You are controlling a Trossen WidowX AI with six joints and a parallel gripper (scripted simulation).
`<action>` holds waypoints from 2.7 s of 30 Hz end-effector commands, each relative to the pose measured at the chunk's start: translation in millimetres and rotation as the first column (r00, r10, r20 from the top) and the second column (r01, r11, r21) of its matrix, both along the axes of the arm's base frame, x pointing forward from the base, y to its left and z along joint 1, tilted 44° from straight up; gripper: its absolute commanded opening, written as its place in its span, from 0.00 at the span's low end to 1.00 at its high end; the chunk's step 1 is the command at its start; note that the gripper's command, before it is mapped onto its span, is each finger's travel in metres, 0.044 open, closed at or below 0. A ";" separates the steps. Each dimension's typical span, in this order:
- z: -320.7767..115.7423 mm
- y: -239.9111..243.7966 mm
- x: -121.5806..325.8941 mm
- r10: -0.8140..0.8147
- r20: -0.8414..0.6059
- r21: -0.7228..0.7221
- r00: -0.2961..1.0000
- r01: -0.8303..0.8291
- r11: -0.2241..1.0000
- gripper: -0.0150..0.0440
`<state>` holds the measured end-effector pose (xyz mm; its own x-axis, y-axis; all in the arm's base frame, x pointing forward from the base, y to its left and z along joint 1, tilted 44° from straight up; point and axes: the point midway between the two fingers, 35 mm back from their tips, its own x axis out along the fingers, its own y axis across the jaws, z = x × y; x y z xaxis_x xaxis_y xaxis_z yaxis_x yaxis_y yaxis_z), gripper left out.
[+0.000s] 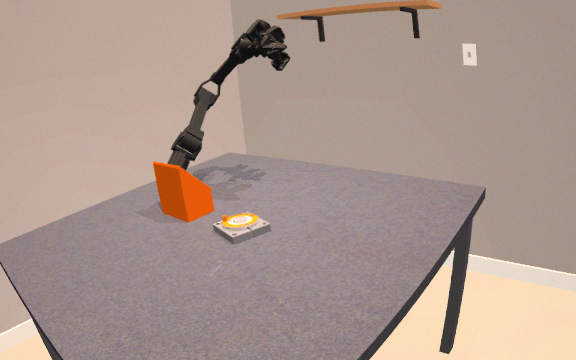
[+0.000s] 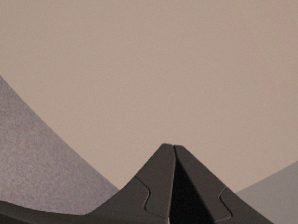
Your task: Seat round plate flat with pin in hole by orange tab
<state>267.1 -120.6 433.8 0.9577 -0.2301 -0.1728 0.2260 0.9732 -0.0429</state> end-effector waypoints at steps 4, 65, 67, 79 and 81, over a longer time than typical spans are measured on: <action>-104.6 -11.7 46.3 0.125 -0.253 0.153 0.959 -0.088 0.984 0.25; -500.5 114.4 -18.5 0.777 -0.530 0.840 0.340 0.088 0.535 0.25; -500.7 114.3 -18.5 0.777 -0.530 0.840 0.340 0.088 0.535 0.25; -500.9 114.1 -18.3 0.777 -0.530 0.840 0.340 0.088 0.535 0.25; -500.9 114.1 -18.3 0.777 -0.530 0.840 0.340 0.088 0.535 0.25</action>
<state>246.1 0.0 -62.0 0.1414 0.7039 -0.6961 0.1327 0.6833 0.7179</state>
